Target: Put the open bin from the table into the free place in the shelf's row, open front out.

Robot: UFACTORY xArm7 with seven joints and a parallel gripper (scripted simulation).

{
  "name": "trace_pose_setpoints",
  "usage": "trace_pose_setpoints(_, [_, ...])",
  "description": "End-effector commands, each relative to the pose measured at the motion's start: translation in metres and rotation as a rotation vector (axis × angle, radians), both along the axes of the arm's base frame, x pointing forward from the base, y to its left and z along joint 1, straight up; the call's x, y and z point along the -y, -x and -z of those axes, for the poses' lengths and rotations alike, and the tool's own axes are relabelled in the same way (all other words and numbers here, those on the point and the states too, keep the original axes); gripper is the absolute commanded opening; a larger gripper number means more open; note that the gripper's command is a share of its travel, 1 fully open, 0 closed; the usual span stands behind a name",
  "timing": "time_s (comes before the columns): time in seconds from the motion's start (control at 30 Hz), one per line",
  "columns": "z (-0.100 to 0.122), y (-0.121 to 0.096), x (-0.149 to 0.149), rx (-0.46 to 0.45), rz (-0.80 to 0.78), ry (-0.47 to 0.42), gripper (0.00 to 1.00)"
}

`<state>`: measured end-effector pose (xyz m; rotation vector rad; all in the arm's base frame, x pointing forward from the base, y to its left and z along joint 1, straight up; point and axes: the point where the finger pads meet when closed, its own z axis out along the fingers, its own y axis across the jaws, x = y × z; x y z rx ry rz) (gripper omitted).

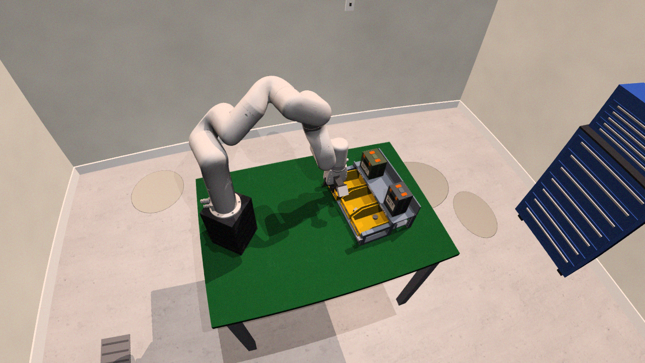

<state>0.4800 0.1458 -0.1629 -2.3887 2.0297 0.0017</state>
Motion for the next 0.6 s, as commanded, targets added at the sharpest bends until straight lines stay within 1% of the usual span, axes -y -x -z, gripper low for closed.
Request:
trace_pose_setpoints(0.0, [-0.0017, -0.004, -0.0008, 0.004, 0.0, -0.001, 0.0])
trace_pose_setpoints(0.13, [-0.0018, -0.0119, -0.0021, 0.005, 0.0, -0.001, 0.0])
trace_pose_setpoints(0.57, [-0.0018, -0.0137, -0.0024, 0.005, 0.0, -0.001, 0.0])
